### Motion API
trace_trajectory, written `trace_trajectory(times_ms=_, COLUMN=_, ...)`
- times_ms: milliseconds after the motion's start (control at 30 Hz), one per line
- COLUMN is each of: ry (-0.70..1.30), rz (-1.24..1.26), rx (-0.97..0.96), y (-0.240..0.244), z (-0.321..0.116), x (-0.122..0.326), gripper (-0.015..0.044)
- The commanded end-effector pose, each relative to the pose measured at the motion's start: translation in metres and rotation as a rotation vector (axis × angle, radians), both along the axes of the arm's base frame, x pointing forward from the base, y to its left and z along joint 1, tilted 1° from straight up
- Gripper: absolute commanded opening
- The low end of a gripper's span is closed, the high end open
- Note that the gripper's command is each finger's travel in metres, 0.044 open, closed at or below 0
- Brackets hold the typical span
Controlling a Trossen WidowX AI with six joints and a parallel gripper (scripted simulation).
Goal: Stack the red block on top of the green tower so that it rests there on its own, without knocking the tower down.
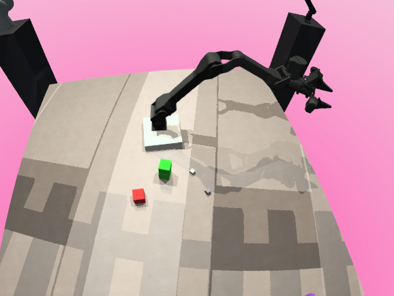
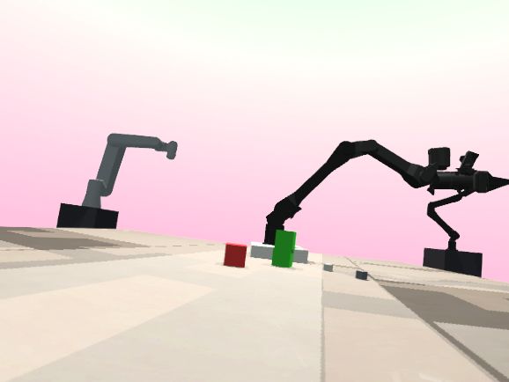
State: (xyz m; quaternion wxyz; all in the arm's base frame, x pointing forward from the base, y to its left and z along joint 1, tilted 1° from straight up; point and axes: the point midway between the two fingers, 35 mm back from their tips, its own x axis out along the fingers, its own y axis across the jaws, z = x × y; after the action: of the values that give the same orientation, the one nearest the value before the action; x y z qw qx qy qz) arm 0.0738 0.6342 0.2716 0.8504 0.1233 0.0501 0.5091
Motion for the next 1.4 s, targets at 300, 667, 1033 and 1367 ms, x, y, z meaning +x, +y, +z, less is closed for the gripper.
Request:
trace_trajectory(times_ms=300, ry=-0.035, rz=-0.152, rx=-0.22, y=-0.039, z=-0.024, x=0.122, gripper=0.044)
trace_trajectory(times_ms=667, ry=0.002, rz=-0.323, rx=-0.502, y=-0.133, z=-0.056, x=0.253, gripper=0.044)
trace_trajectory(times_ms=1033, ry=0.121, rz=-0.454, rx=-0.754, y=-0.257, z=-0.087, x=0.338, gripper=0.044)
trace_trajectory(times_ms=1367, ry=0.276, rz=-0.54, rx=-0.965, y=-0.381, z=-0.112, x=0.368, gripper=0.044)
